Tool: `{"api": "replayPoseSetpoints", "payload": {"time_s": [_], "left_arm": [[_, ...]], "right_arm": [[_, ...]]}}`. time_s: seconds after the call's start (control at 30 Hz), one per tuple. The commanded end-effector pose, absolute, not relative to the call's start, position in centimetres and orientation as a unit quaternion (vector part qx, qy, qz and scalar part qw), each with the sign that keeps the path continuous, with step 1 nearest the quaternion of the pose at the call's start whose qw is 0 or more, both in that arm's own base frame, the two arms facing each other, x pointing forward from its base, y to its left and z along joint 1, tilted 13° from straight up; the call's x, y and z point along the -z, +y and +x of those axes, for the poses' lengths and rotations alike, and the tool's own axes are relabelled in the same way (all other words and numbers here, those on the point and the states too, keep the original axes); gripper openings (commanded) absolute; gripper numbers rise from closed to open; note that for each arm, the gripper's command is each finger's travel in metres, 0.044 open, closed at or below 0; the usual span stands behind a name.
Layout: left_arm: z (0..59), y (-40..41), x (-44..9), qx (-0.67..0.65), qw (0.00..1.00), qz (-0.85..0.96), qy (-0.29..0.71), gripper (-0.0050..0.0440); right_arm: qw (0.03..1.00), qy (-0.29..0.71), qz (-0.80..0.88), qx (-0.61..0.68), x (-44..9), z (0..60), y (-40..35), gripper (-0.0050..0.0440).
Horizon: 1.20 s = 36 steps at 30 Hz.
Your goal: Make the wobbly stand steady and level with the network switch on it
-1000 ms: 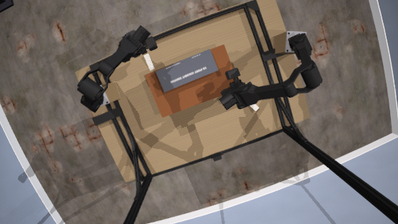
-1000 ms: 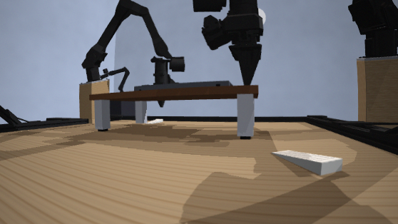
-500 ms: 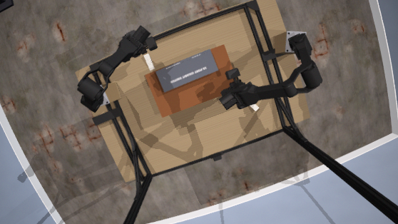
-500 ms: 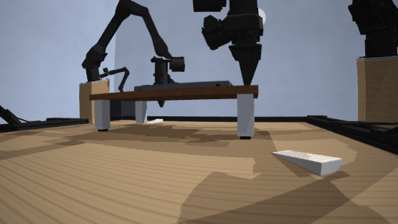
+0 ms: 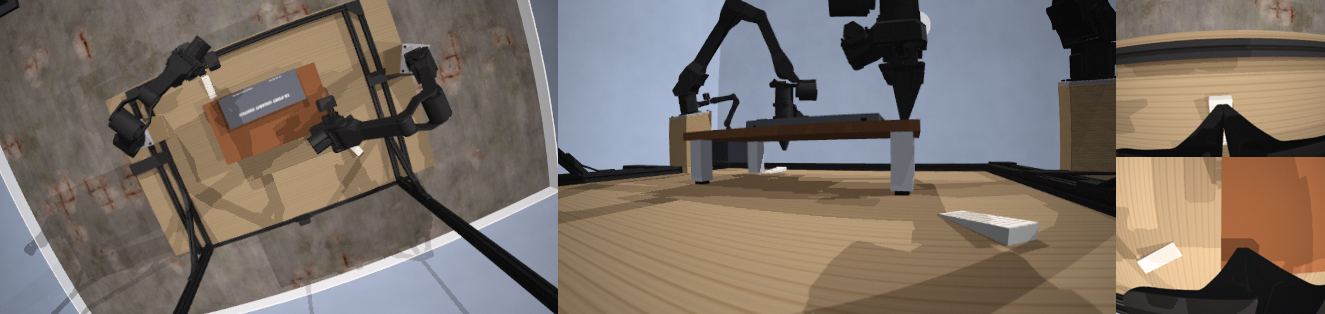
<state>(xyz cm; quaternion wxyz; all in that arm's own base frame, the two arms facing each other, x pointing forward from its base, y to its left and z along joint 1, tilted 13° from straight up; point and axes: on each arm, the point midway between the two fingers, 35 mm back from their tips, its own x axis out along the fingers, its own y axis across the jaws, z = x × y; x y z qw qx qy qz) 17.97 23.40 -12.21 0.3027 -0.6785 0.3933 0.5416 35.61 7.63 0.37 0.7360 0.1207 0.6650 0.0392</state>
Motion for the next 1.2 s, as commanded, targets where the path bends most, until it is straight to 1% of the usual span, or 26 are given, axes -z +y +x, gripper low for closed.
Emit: {"api": "replayPoseSetpoints", "payload": {"time_s": [0.0,0.57,0.6,1.17], "left_arm": [[17.9,23.3,12.2,-0.541,0.302,-0.678,0.395,0.0000],[17.9,23.3,12.2,-0.541,0.302,-0.678,0.395,0.0000],[18.5,22.1,17.8,-0.541,0.302,-0.678,0.395,0.0000],[18.5,22.1,17.8,-0.541,0.302,-0.678,0.395,0.0000]], "right_arm": [[0.732,0.670,0.119,-0.034,0.5,35.5,7.5,0.0000],[0.732,0.670,0.119,-0.034,0.5,35.5,7.5,0.0000],[0.732,0.670,0.119,-0.034,0.5,35.5,7.5,0.0000],[0.732,0.670,0.119,-0.034,0.5,35.5,7.5,0.0000]]}}
